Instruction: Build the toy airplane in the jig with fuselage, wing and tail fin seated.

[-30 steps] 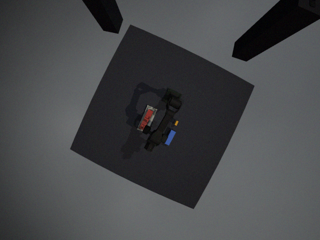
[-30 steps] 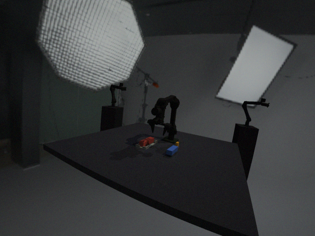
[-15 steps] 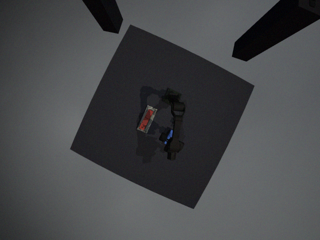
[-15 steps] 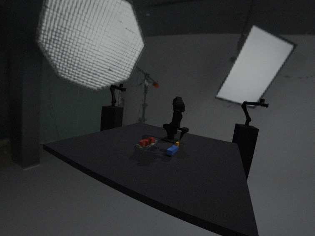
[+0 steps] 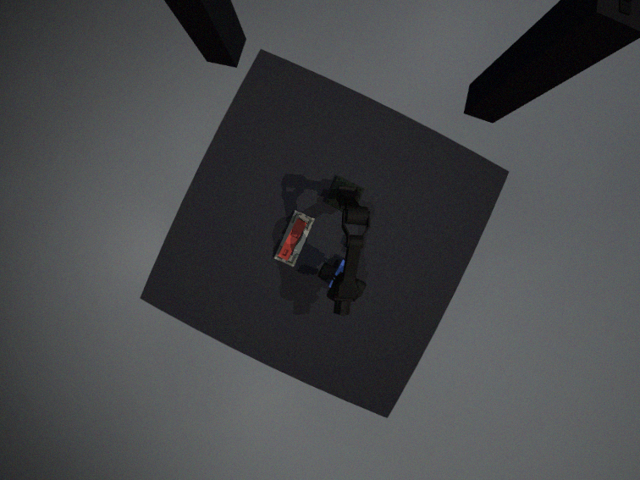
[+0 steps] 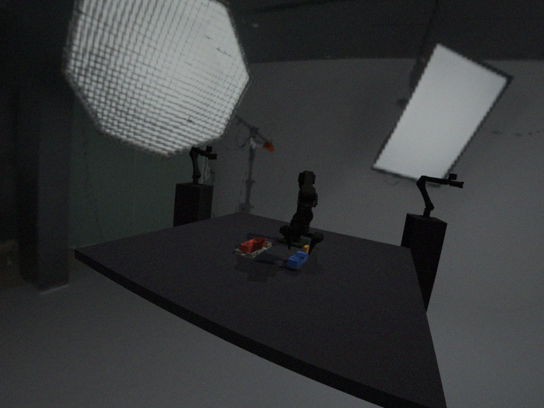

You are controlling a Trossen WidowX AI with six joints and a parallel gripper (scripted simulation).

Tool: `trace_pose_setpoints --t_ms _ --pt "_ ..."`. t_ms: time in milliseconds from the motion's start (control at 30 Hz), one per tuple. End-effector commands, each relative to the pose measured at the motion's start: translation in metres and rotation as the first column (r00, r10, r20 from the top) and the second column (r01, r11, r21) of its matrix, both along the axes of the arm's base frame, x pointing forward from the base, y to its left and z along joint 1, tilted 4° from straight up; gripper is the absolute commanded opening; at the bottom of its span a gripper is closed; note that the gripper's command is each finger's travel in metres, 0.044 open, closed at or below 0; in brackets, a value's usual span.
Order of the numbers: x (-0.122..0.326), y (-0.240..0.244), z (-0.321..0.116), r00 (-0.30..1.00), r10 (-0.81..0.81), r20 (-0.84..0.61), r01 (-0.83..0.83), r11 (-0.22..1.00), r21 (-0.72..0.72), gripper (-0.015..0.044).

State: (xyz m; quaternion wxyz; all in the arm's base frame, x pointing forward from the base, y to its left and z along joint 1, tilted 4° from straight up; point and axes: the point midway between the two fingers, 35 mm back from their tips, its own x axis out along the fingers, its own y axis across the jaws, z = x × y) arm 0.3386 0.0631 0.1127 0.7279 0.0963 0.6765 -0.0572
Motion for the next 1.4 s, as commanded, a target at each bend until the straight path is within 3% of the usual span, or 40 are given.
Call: trace_pose_setpoints --t_ms 0,833,1133,1367 --pt "0.000 0.000 -0.006 1.000 -0.005 -0.001 0.005 1.000 0.001 0.0440" --pt "0.003 0.002 -0.044 1.000 -0.005 -0.001 0.005 1.000 0.001 0.0440" --pt "0.003 0.002 -0.044 1.000 -0.005 -0.001 0.005 1.000 0.001 0.0204" --pt "0.003 0.002 -0.044 1.000 -0.005 -0.001 0.005 1.000 0.001 0.0157"
